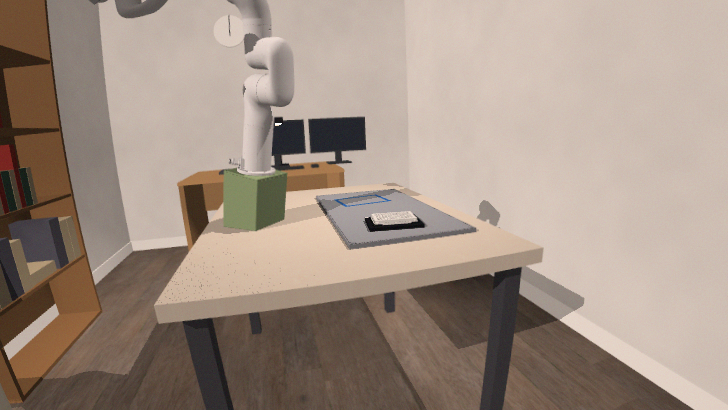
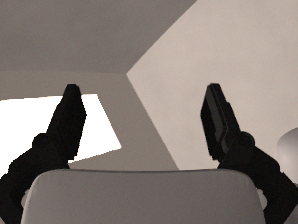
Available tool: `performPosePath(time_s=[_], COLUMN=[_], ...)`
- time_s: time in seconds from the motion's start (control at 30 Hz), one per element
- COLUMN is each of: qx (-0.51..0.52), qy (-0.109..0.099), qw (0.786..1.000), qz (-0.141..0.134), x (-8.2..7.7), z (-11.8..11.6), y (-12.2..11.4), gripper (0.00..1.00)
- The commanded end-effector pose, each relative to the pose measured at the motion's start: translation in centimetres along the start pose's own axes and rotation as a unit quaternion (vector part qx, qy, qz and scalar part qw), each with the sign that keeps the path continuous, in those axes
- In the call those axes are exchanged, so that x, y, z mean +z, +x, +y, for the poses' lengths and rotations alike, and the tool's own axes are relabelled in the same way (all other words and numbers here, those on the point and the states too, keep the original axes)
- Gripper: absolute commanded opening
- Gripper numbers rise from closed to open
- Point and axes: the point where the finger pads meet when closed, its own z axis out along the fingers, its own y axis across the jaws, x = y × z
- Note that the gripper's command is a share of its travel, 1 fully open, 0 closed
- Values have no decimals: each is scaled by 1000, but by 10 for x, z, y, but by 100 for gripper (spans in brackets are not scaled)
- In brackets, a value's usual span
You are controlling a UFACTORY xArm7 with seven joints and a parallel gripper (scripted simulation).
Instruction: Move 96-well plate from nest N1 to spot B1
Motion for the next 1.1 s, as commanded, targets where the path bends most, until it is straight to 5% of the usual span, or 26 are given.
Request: performPosePath(time_s=[0.0,0.37,0.53,0.83,0.93,1.07], qx=[9,22,42,41,57,57], qy=[-10,-23,-53,-53,-89,-89], qw=[1000,999,998,998,994,994], qz=[5,10,21,21,35,35], x=[10,44,54,81,91,98], z=[-1,4,7,16,22,25], y=[11,52,63,92,101,108], gripper=[100,100,100,100,100,100])
